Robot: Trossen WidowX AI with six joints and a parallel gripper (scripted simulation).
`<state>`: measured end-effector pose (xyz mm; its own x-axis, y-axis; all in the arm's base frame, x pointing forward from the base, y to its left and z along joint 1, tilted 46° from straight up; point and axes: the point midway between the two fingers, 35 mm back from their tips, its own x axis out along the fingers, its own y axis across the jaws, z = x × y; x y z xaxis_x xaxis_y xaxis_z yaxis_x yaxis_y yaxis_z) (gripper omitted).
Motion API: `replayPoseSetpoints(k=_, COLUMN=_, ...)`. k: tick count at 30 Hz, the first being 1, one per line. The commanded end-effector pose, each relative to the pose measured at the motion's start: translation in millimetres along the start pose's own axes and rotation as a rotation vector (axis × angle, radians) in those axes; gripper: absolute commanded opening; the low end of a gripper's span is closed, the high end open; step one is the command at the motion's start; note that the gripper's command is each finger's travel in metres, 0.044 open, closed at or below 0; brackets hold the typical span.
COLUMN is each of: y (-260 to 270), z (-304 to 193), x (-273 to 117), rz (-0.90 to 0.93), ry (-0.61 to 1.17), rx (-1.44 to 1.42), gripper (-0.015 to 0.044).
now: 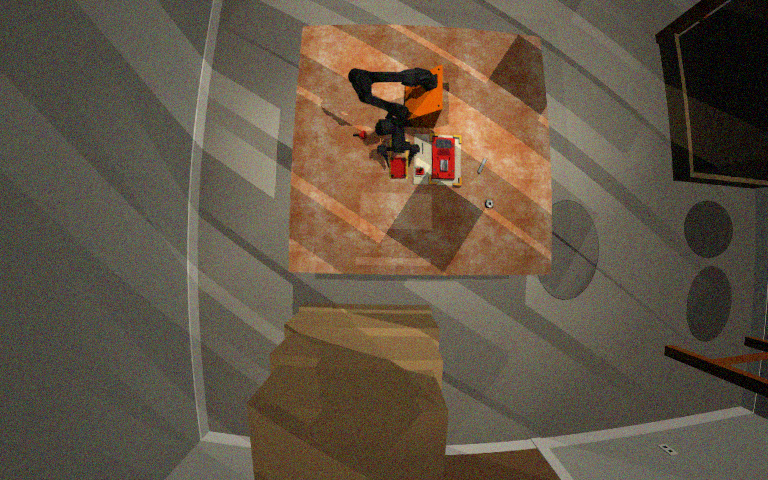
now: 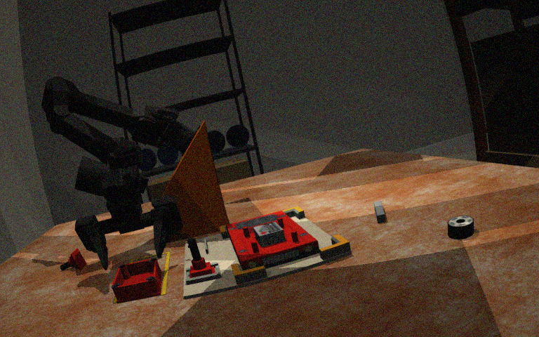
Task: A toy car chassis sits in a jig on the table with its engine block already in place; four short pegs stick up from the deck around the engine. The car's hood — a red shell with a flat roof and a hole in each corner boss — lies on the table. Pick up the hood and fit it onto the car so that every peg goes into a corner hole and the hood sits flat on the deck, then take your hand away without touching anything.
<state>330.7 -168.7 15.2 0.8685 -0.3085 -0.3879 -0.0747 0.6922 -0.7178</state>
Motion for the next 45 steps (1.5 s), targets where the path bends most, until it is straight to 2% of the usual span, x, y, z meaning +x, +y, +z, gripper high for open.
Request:
replayPoseSetpoints(k=1, y=0, z=-2, x=2, rz=-0.001, ry=-0.007, rx=-0.006, gripper=0.044)
replayPoseSetpoints(k=45, y=0, z=-21, x=13, rz=-0.002, ry=-0.008, rx=-0.006, gripper=0.044)
